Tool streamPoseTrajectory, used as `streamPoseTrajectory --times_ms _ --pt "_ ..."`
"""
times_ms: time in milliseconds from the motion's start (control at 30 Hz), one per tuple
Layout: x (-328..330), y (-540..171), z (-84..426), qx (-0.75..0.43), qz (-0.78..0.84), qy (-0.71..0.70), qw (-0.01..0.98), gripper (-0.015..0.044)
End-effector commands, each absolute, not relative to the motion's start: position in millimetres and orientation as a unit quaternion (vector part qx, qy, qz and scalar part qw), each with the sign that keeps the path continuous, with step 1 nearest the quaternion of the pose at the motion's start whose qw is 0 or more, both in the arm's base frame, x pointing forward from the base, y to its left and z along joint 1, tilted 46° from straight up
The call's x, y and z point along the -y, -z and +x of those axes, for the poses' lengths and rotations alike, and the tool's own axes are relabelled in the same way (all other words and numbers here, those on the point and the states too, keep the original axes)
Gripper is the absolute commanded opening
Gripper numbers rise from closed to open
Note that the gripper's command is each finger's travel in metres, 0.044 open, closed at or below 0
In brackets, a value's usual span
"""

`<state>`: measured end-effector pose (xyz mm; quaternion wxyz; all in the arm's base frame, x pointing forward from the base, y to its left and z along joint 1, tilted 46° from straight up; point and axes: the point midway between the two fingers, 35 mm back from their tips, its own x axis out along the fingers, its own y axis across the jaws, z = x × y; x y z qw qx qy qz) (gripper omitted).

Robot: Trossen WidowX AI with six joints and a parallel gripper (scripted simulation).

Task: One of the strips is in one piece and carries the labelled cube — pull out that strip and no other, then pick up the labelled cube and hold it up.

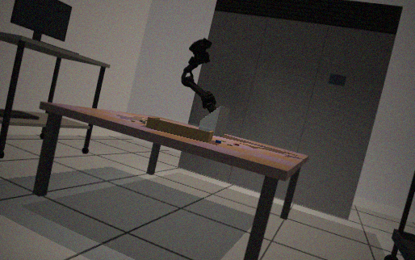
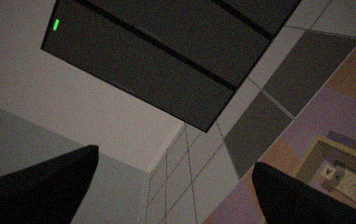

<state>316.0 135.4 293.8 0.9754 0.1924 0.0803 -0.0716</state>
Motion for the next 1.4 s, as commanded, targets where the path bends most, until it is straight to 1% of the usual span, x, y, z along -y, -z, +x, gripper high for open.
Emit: streamPoseTrajectory --times_ms 0,200,400,700,767,900,1200,1367 --pt "-121 -231 338 -0.122 0.063 0.110 0.984 0.0400" --pt "-78 -128 350 -0.210 -0.150 0.151 0.954 0.0400" --pt "-22 -39 326 -0.315 -0.335 0.159 0.874 0.0400" --pt "-15 -31 321 -0.327 -0.354 0.157 0.862 0.0400" --pt "-16 -26 326 -0.340 -0.353 0.156 0.857 0.0348" --pt "-14 4 346 -0.416 -0.342 0.154 0.828 0.0243" --pt "-1 63 362 -0.584 -0.317 0.183 0.725 0.0006" --pt "10 86 358 -0.663 -0.305 0.213 0.649 0.0000"
